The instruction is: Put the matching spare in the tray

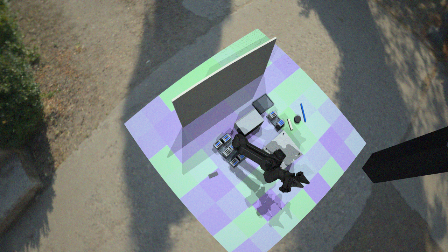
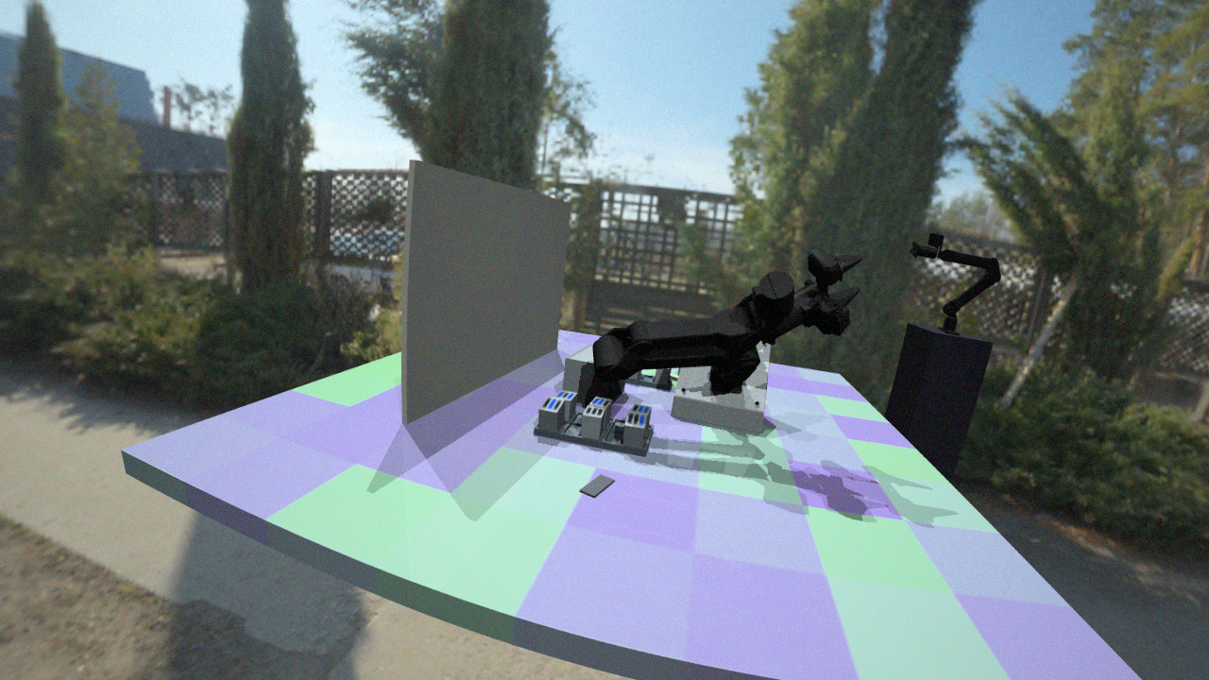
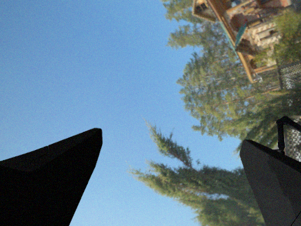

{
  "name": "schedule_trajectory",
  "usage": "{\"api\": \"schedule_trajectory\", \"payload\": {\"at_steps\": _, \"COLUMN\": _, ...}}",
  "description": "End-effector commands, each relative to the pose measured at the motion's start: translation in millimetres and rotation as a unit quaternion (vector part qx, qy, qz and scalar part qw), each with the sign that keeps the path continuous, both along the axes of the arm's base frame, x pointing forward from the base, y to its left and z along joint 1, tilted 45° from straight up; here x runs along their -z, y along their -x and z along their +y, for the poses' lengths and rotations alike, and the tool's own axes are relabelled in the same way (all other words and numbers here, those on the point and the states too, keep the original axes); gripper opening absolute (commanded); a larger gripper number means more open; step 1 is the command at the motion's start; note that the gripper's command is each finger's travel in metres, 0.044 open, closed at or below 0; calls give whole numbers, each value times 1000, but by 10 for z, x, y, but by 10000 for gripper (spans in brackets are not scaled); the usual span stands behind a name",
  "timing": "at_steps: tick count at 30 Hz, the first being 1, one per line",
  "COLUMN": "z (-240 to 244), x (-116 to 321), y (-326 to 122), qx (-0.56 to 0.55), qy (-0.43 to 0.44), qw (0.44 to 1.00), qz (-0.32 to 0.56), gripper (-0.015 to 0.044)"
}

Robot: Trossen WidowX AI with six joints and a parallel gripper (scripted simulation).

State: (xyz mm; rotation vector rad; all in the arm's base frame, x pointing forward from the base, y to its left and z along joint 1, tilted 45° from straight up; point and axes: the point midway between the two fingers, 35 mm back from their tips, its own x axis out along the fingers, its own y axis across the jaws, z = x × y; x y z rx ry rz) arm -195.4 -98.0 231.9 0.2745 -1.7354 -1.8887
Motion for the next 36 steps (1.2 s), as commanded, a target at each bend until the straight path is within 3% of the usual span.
{"api": "schedule_trajectory", "payload": {"at_steps": 1, "z": 0, "x": 0, "y": 0, "qx": 0, "qy": 0, "qw": 1000, "qz": 0, "gripper": 426}}
{"api": "schedule_trajectory", "payload": {"at_steps": 8, "z": -77, "x": -4, "y": -11, "qx": -16, "qy": -17, "qw": 1000, "qz": -6, "gripper": 440}}
{"api": "schedule_trajectory", "payload": {"at_steps": 13, "z": -646, "x": -10, "y": -176, "qx": -142, "qy": -144, "qw": 979, "qz": -32, "gripper": 440}}
{"api": "schedule_trajectory", "payload": {"at_steps": 19, "z": -1292, "x": 20, "y": -586, "qx": -305, "qy": -290, "qw": 907, "qz": -13, "gripper": 440}}
{"api": "schedule_trajectory", "payload": {"at_steps": 27, "z": -1939, "x": 132, "y": -1453, "qx": -511, "qy": -439, "qw": 735, "qz": 79, "gripper": 440}}
{"api": "schedule_trajectory", "payload": {"at_steps": 36, "z": -2189, "x": 372, "y": -2832, "qx": -707, "qy": -506, "qw": 437, "qz": 229, "gripper": 440}}
